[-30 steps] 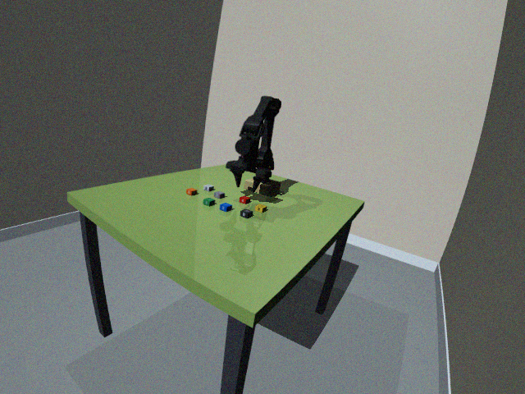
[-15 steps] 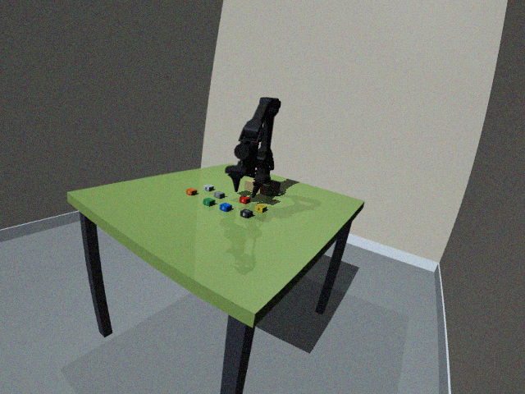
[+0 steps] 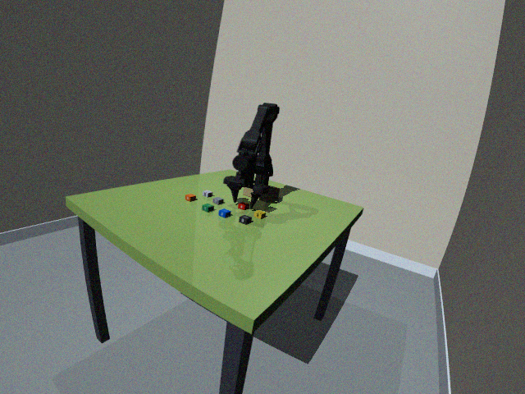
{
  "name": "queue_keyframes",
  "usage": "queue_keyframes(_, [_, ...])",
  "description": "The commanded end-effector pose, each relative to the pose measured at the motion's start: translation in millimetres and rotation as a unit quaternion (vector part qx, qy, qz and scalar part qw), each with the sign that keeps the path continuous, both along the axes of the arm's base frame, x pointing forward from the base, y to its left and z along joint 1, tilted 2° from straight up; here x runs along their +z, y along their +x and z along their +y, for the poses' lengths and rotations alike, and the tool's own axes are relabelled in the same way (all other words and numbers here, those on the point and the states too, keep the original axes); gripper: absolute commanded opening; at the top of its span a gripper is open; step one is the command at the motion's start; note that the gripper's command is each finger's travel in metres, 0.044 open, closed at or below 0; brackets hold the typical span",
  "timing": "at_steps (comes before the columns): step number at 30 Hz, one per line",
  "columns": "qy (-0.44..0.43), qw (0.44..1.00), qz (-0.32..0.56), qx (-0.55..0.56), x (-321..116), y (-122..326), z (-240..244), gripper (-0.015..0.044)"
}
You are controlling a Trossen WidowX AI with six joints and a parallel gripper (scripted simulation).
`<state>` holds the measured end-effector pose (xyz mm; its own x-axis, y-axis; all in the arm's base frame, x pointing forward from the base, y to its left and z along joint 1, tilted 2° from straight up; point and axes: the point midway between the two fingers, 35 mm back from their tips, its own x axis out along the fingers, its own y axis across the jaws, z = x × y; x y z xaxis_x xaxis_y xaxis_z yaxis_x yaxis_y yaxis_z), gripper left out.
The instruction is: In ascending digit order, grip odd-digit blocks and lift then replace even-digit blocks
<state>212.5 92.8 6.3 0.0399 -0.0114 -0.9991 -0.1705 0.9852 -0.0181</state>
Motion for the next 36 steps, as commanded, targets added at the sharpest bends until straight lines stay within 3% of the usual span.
queue_keyframes(1, [-0.003, 1.000, 0.005, 0.002, -4, -3, -2, 0.0295])
queue_keyframes(8, [-0.003, 1.000, 0.005, 0.002, -4, -3, -2, 0.0120])
queue_keyframes(36, [-0.003, 1.000, 0.005, 0.002, 11, -4, -2, 0.0120])
